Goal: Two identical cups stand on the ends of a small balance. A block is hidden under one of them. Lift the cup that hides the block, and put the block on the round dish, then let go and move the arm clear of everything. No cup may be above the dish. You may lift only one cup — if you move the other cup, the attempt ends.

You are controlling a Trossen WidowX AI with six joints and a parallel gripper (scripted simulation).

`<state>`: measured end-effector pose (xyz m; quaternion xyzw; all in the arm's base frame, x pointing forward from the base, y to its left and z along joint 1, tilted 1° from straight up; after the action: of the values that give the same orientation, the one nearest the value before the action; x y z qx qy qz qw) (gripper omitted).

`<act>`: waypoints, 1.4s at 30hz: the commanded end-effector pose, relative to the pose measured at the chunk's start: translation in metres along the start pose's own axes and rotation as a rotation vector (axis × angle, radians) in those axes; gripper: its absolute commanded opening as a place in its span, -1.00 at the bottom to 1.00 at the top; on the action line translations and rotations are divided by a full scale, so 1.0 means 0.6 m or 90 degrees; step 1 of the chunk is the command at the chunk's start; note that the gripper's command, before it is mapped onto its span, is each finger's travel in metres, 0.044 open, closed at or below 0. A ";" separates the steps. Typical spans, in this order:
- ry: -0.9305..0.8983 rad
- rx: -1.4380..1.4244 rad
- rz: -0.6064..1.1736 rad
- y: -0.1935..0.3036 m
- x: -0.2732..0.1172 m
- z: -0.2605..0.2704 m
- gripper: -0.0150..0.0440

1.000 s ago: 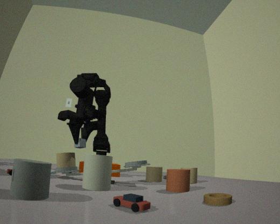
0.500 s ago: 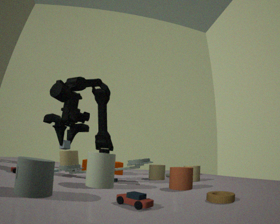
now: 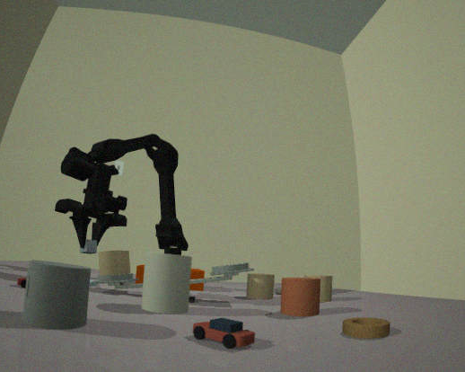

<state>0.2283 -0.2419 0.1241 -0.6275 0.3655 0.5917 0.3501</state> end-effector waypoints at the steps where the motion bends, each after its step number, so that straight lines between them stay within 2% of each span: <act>1: -0.003 -0.006 0.004 0.029 0.009 -0.002 -0.49; 8: -0.010 -0.013 0.008 0.081 0.024 -0.003 -0.49; 13: -0.010 -0.013 0.008 0.082 0.041 -0.004 -0.49; 19: -0.010 -0.013 0.008 0.083 0.092 -0.002 -0.49; 36: -0.010 -0.013 0.008 0.083 0.126 -0.001 -0.49; 42: -0.011 -0.010 0.007 0.083 0.119 -0.002 0.04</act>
<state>0.1879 -0.2702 0.0522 -0.6227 0.3615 0.6019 0.3453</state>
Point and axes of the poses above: the point midway between the two fingers, 35 mm back from their tips, its own x axis out along the fingers, its own z axis across the jaws, y = z × x, the point moved 5 cm from there along -x, back along the fingers, and after that the axes turned 14 degrees about x, right-handed, at the moved point
